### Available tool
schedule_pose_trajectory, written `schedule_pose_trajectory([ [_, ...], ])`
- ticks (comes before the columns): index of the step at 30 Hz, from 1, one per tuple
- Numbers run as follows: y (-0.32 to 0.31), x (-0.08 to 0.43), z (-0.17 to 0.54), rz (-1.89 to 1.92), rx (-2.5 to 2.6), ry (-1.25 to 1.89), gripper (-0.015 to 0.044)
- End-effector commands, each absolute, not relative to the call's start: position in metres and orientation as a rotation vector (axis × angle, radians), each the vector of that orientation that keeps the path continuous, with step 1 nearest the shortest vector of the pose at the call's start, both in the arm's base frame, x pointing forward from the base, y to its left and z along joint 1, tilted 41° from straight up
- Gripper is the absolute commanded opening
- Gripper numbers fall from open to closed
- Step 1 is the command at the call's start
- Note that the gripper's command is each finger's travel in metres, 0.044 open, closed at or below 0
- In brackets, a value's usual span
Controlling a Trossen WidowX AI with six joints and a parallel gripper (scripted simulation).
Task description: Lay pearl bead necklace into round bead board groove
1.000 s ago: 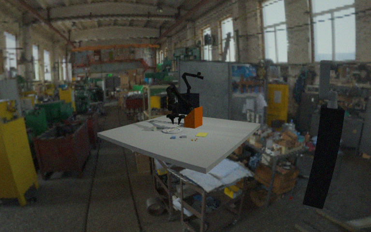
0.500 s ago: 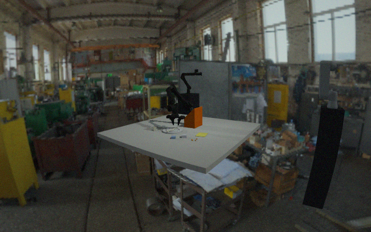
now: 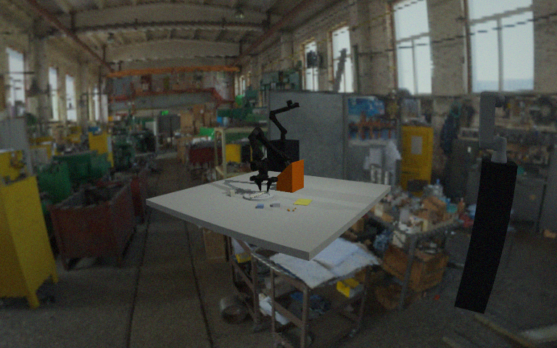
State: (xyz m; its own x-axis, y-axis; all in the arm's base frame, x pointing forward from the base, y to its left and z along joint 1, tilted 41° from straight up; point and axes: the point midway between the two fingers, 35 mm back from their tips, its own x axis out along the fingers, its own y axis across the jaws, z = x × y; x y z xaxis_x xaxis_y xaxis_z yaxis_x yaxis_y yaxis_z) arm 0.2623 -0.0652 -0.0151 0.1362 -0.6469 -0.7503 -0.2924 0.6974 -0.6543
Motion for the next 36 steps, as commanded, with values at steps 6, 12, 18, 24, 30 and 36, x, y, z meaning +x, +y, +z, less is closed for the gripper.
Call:
schedule_pose_trajectory([
  [6, -0.0672, 0.2619, -0.0172, -0.304, -0.827, 1.458, 0.0171],
  [12, -0.0672, 0.2619, -0.0172, -0.304, -0.827, 1.458, 0.0014],
  [18, -0.0672, 0.2619, -0.0172, -0.304, -0.827, 1.458, 0.0],
  [24, -0.0672, 0.2619, -0.0172, -0.304, -0.827, 1.458, 0.0],
  [30, -0.0672, 0.2619, -0.0172, -0.304, -0.827, 1.458, 0.0],
  [36, -0.0672, 0.2619, -0.0172, -0.304, -0.827, 1.458, 0.0],
])
